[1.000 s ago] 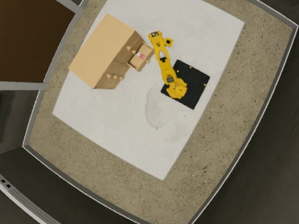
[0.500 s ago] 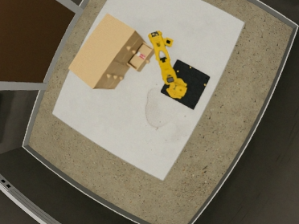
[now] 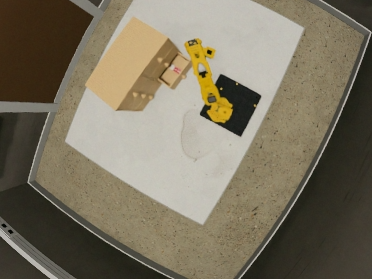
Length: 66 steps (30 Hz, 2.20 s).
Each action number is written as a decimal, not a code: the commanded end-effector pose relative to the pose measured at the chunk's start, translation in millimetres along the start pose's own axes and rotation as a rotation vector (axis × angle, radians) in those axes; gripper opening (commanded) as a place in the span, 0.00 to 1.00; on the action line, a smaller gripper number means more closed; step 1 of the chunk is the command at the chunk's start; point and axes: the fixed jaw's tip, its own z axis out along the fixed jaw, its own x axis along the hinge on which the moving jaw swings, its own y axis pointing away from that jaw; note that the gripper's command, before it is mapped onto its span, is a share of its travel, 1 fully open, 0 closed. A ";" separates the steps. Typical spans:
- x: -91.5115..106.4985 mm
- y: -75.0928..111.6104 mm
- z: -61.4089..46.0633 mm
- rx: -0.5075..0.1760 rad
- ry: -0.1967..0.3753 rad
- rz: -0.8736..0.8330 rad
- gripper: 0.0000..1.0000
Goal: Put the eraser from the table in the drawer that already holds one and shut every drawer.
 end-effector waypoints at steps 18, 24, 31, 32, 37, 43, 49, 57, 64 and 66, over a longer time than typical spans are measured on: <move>-2.3 0.5 7.9 0.012 -0.007 -0.002 0.27; -2.5 0.3 15.4 0.012 -0.007 -0.002 0.27; -2.6 0.2 16.6 0.012 -0.007 -0.002 0.27; -2.6 0.2 16.6 0.012 -0.007 -0.002 0.27; -2.6 0.2 16.6 0.012 -0.007 -0.002 0.27; -2.6 0.2 16.6 0.012 -0.007 -0.002 0.27; -2.9 0.1 17.2 0.012 -0.007 -0.002 0.27; -4.5 -0.3 19.7 0.012 -0.007 -0.002 0.27; -5.5 -0.6 21.3 0.012 -0.007 -0.002 0.27; -5.9 -0.8 21.9 0.012 -0.007 -0.002 0.27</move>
